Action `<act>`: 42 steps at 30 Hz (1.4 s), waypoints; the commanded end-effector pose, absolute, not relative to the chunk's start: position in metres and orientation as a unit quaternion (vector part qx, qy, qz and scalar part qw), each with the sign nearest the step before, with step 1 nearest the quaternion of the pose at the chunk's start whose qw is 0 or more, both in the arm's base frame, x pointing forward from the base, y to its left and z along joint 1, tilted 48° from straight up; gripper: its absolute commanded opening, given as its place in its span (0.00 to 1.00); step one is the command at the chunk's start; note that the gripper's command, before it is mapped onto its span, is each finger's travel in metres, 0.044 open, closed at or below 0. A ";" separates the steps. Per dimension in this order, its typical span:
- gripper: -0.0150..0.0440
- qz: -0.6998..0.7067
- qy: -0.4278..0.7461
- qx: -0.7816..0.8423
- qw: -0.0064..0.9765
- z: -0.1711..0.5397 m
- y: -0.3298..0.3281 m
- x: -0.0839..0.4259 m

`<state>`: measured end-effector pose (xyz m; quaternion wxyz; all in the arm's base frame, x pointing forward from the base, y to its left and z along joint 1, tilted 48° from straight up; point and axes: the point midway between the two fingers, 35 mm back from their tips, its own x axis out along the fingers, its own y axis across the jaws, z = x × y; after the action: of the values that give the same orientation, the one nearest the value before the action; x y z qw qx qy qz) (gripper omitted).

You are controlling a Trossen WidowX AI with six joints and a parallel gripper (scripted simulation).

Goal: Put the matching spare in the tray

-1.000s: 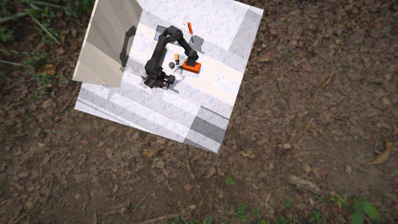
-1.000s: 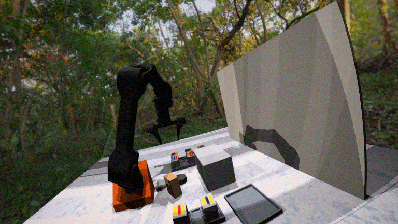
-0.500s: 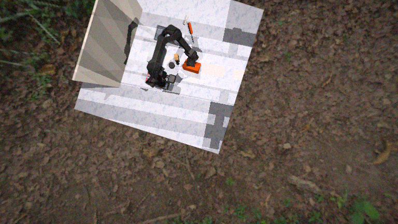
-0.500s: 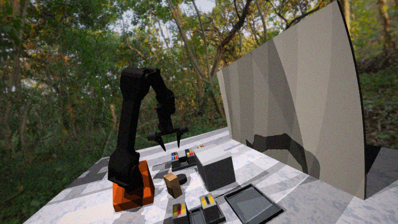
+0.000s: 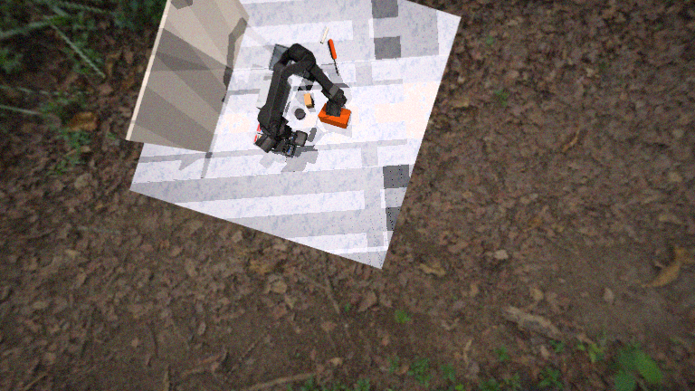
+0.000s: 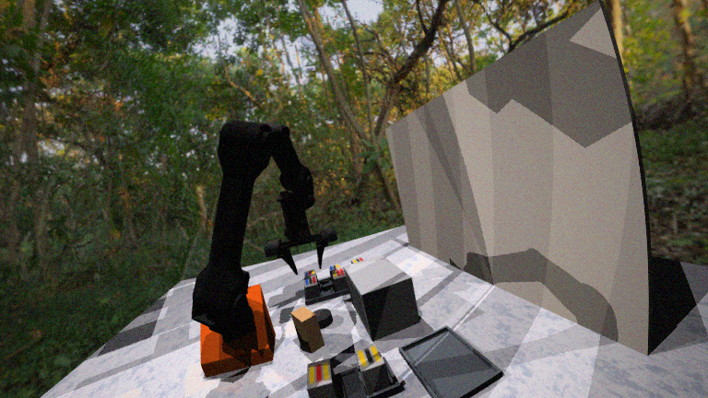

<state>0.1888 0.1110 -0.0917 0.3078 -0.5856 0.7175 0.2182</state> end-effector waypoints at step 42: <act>0.76 0.216 0.719 -0.588 0.302 -0.133 0.064 0.178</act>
<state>0.1785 0.0653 -0.1324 0.3041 -0.5858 0.7194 0.2162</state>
